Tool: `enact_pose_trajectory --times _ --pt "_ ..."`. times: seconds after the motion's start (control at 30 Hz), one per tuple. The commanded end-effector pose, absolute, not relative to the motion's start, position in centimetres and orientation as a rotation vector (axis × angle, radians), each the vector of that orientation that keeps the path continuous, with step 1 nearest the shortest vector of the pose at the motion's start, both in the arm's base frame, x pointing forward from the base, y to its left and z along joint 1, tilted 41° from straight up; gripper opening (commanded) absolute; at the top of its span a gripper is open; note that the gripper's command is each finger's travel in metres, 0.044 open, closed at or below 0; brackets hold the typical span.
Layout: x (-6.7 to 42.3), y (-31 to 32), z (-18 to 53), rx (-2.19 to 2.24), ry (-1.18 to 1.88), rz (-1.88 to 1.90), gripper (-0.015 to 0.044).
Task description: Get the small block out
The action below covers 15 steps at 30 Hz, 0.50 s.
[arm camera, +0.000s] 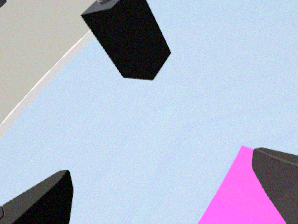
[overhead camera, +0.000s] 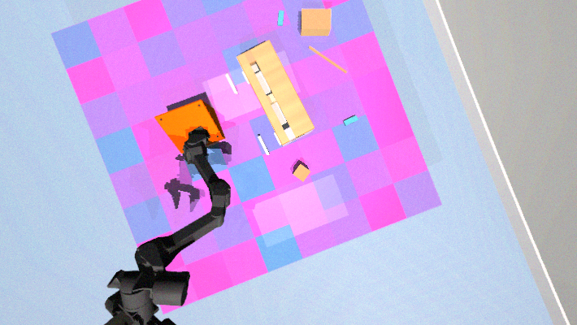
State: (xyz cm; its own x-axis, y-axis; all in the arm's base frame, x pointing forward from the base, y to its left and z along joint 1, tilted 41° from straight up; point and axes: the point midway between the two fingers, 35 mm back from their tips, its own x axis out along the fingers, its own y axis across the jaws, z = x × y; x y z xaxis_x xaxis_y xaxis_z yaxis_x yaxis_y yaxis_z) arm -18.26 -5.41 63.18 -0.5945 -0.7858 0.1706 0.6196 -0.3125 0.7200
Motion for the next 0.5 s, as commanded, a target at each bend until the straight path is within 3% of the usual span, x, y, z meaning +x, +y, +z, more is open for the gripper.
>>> enact_pose_trajectory --times 0.0,0.47 --pt "-18.3 -5.3 63.2 0.262 -0.974 -1.999 0.04" --pt "-24.4 6.4 62.6 0.033 -1.512 -2.043 0.04"
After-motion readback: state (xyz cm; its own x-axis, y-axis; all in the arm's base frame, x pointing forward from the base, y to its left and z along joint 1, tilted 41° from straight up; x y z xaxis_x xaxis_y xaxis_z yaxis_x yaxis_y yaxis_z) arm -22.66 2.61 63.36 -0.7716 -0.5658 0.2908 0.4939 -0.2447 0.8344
